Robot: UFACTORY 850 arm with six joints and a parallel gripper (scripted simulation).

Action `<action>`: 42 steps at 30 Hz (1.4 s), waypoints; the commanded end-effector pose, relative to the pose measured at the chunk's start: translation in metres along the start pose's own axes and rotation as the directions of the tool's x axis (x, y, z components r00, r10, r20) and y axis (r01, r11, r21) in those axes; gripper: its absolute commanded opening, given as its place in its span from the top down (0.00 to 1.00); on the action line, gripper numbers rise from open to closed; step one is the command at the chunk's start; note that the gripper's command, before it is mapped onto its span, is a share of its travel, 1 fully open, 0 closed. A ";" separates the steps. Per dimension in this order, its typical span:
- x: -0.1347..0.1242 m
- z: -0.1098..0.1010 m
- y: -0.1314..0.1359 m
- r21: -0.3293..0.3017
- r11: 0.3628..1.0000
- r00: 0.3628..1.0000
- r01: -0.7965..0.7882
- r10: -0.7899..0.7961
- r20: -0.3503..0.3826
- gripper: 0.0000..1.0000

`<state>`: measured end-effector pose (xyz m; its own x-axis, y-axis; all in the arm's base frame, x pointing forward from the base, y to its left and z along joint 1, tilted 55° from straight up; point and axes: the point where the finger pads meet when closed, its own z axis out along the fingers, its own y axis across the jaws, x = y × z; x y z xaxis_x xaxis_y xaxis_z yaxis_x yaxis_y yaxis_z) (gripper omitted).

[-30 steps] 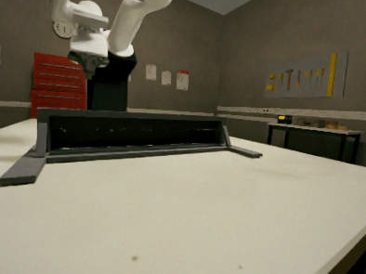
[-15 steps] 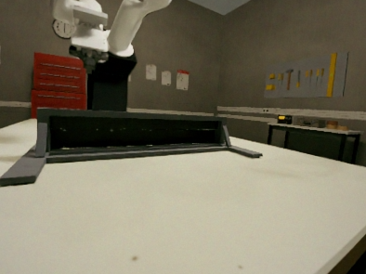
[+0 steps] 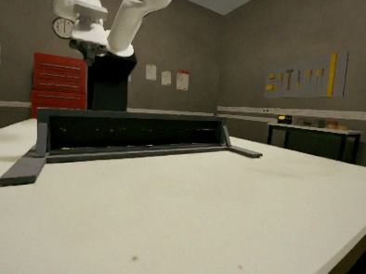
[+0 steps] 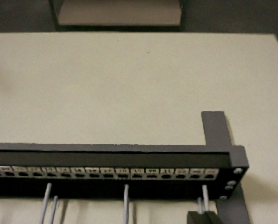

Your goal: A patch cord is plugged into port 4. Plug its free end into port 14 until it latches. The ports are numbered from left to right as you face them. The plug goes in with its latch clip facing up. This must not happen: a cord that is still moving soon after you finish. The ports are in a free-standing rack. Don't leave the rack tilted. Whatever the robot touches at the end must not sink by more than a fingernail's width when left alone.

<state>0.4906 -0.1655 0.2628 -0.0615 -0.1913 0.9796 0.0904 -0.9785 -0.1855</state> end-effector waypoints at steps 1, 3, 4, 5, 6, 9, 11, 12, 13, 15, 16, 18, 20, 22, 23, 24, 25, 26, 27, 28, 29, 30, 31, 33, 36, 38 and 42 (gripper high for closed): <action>0.000 -0.001 0.000 0.000 1.000 1.000 0.000 0.000 0.000 1.00; -0.001 -0.001 0.000 0.000 1.000 1.000 -0.007 0.007 0.003 1.00; -0.002 0.000 0.001 0.001 1.000 1.000 -0.016 0.016 0.008 1.00; -0.004 0.001 0.001 0.002 1.000 0.999 -0.029 0.029 0.015 1.00; -0.006 0.003 0.002 0.002 0.999 0.999 -0.048 0.048 0.025 1.00; -0.019 0.009 0.007 0.000 0.990 0.987 -0.141 0.140 0.073 1.00; -0.028 0.014 0.010 -0.007 0.979 0.974 -0.203 0.202 0.105 1.00; -0.031 0.015 0.011 -0.010 0.975 0.968 -0.223 0.223 0.116 1.00; -0.031 0.015 0.011 -0.010 0.975 0.968 -0.223 0.223 0.116 1.00; -0.038 0.018 0.013 -0.020 0.962 0.951 -0.273 0.273 0.142 1.00; -0.044 0.021 0.016 -0.031 0.949 0.935 -0.313 0.314 0.163 1.00; -0.049 0.023 0.018 -0.043 0.936 0.919 -0.349 0.351 0.182 1.00; -0.056 0.026 0.020 -0.060 0.918 0.895 -0.393 0.397 0.204 1.00; -0.063 0.029 0.023 -0.081 0.896 0.868 -0.436 0.442 0.225 1.00; -0.066 0.030 0.025 -0.092 0.885 0.854 -0.456 0.464 0.235 1.00; -0.070 0.031 0.026 -0.103 0.873 0.839 -0.476 0.486 0.244 1.00; -0.073 0.032 0.027 -0.115 0.861 0.824 -0.495 0.507 0.253 1.00; -0.077 0.034 0.029 -0.128 0.848 0.808 -0.514 0.529 0.261 1.00; -0.080 0.035 0.030 -0.141 0.835 0.791 -0.532 0.549 0.269 1.00; -0.083 0.036 0.032 -0.155 0.821 0.774 -0.549 0.570 0.276 1.00; -0.087 0.037 0.033 -0.169 0.807 0.757 -0.566 0.590 0.282 1.00; -0.087 0.037 0.033 -0.169 0.807 0.757 -0.566 0.590 0.282 1.00; -0.087 0.037 0.033 -0.169 0.807 0.757 -0.566 0.590 0.282 1.00; -0.100 0.040 0.039 -0.226 0.749 0.686 -0.623 0.662 0.301 1.00; -0.108 0.042 0.043 -0.269 0.704 0.634 -0.657 0.709 0.308 1.00; -0.115 0.043 0.047 -0.303 0.668 0.593 -0.679 0.743 0.310 1.00; -0.128 0.046 0.054 -0.374 0.592 0.508 -0.714 0.806 0.304 1.00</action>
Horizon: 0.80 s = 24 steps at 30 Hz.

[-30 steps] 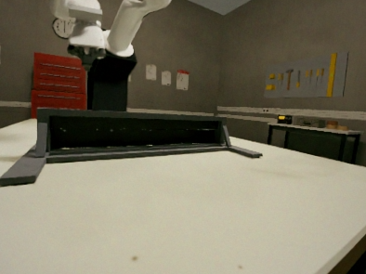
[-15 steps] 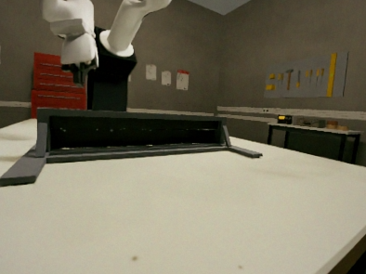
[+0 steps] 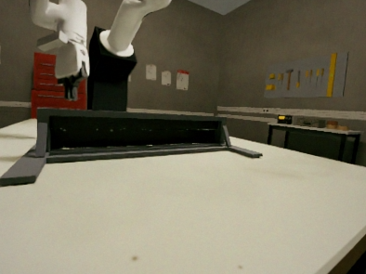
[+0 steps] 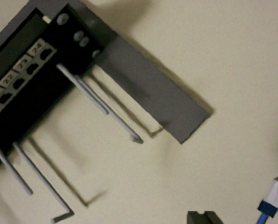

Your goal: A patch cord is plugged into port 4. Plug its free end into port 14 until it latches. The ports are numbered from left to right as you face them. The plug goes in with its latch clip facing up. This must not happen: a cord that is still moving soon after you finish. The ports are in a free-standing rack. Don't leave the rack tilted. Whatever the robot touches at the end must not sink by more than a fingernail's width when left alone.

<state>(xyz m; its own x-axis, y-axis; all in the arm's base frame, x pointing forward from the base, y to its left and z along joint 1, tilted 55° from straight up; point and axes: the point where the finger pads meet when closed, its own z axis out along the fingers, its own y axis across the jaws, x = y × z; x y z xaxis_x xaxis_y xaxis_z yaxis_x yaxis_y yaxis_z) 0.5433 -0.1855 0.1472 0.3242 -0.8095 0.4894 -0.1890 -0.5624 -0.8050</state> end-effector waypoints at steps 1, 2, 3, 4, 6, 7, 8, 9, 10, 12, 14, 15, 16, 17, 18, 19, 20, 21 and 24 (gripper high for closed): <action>-0.003 0.011 0.018 -0.065 0.988 0.988 -0.142 0.145 0.054 1.00; -0.003 0.013 0.021 -0.078 0.983 0.984 -0.166 0.170 0.059 1.00; -0.004 0.015 0.024 -0.092 0.978 0.979 -0.189 0.195 0.063 1.00; -0.004 0.016 0.028 -0.106 0.971 0.973 -0.213 0.220 0.066 1.00; -0.004 0.016 0.028 -0.106 0.971 0.973 -0.213 0.220 0.066 1.00; -0.005 0.019 0.034 -0.134 0.957 0.961 -0.258 0.269 0.071 1.00; -0.005 0.022 0.040 -0.160 0.941 0.947 -0.298 0.313 0.072 1.00; -0.006 0.023 0.042 -0.171 0.934 0.941 -0.314 0.330 0.071 1.00; -0.006 0.024 0.045 -0.183 0.925 0.934 -0.332 0.350 0.071 1.00; -0.006 0.026 0.052 -0.213 0.903 0.916 -0.374 0.395 0.066 1.00; -0.007 0.028 0.058 -0.239 0.880 0.898 -0.411 0.436 0.060 1.00; -0.007 0.029 0.060 -0.248 0.872 0.892 -0.423 0.449 0.057 1.00; -0.007 0.029 0.061 -0.253 0.866 0.888 -0.431 0.457 0.055 1.00; -0.007 0.030 0.062 -0.257 0.863 0.885 -0.435 0.462 0.054 1.00; -0.007 0.030 0.062 -0.258 0.861 0.884 -0.437 0.465 0.053 1.00; -0.007 0.030 0.062 -0.259 0.861 0.883 -0.438 0.465 0.053 1.00; -0.007 0.030 0.062 -0.259 0.861 0.883 -0.438 0.466 0.053 1.00; -0.007 0.030 0.062 -0.259 0.861 0.883 -0.438 0.466 0.053 1.00; -0.007 0.030 0.062 -0.259 0.861 0.883 -0.438 0.466 0.053 1.00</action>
